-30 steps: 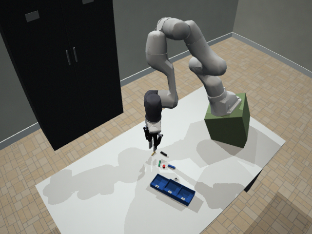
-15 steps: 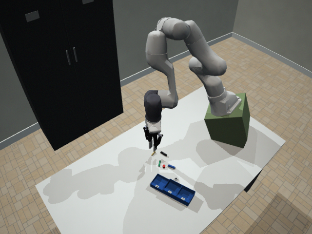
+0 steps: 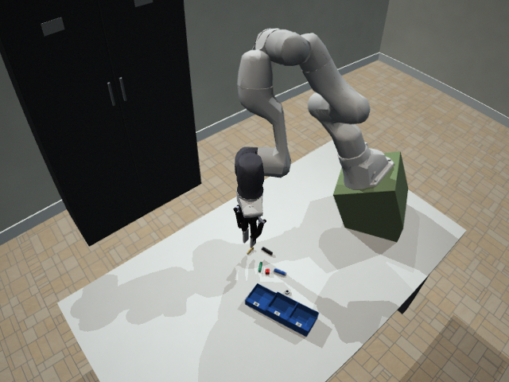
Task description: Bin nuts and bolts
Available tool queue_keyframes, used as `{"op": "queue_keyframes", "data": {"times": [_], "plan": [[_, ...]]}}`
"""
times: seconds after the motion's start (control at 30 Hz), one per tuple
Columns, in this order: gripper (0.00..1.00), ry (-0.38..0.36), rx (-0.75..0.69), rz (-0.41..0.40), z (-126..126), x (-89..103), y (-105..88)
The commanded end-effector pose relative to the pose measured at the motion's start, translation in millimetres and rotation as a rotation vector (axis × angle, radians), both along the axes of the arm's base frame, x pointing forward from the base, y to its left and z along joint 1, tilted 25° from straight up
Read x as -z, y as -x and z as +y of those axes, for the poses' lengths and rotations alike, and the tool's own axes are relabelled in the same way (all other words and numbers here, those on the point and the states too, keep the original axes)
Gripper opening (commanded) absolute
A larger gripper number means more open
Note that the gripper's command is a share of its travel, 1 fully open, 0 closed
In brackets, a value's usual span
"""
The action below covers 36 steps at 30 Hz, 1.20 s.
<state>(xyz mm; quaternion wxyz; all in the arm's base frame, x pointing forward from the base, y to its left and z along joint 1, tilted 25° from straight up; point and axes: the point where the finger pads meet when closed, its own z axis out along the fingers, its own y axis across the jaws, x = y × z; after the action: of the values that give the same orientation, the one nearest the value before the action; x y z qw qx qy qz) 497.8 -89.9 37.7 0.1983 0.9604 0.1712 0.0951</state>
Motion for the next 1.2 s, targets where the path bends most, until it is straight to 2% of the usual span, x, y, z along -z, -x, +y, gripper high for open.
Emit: {"op": "queue_keyframes", "data": {"times": [0.0, 0.33, 0.4, 1.17], "plan": [[0.18, 0.000, 0.002, 0.003, 0, 0.3, 1.2], [0.18, 0.000, 0.002, 0.003, 0, 0.3, 1.2], [0.18, 0.002, -0.006, 0.006, 4, -11.4, 5.2], [0.18, 0.002, -0.006, 0.006, 2, -11.1, 8.8]]}}
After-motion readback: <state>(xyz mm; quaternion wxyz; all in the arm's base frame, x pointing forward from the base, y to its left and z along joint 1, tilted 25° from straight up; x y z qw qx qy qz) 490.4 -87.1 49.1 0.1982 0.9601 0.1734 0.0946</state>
